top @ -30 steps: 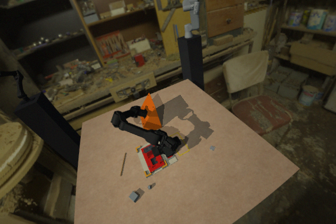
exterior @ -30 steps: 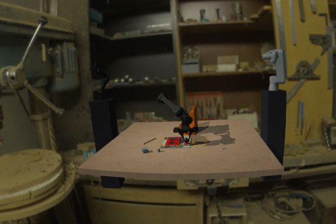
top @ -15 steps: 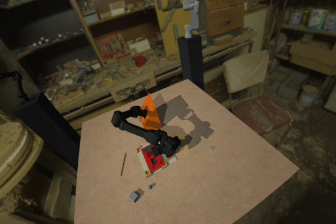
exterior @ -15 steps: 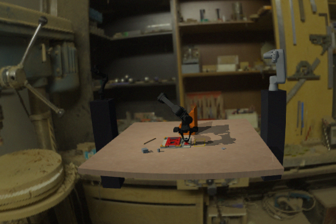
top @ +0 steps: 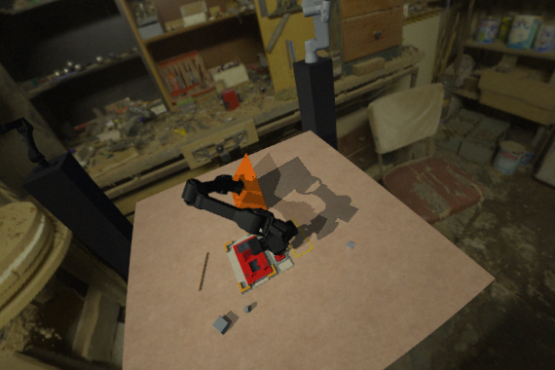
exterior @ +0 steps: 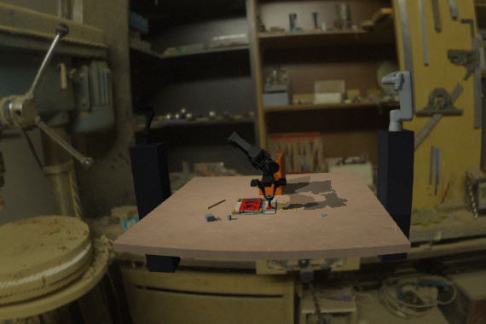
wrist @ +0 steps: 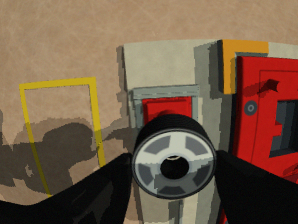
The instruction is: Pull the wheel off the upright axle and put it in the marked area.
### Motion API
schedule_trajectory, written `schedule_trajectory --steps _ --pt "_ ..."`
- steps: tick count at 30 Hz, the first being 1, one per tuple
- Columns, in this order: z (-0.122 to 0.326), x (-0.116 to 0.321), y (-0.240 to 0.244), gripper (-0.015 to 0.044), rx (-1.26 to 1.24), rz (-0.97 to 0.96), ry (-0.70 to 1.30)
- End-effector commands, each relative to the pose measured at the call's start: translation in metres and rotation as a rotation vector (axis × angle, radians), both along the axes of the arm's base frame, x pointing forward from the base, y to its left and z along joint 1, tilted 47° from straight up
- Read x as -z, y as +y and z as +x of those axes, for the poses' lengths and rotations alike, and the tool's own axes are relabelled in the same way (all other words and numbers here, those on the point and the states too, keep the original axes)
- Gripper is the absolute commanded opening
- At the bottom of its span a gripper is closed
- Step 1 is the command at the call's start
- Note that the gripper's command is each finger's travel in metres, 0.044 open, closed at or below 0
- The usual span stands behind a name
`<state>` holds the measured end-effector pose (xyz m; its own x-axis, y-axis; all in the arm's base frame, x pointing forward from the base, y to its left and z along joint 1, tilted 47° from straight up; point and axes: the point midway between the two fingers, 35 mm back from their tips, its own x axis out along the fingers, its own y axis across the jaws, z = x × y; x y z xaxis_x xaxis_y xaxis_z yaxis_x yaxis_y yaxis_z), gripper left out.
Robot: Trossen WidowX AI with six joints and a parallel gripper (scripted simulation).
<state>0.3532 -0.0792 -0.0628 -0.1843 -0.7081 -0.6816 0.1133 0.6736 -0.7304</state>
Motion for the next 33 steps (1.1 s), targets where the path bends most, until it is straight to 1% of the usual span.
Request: schedule_trajectory --steps 1,9,19,21,33 --pt "0.0 -0.001 0.002 0.0 0.004 0.001 -0.004" --pt "0.001 -0.004 0.004 0.0 0.003 0.002 -0.004" --pt "0.005 -0.027 0.029 0.0 0.002 0.003 -0.004" --pt "0.002 -0.019 0.026 0.0 -0.001 0.002 0.005" --pt "-0.016 0.016 0.074 0.0 -0.002 0.013 -0.002"
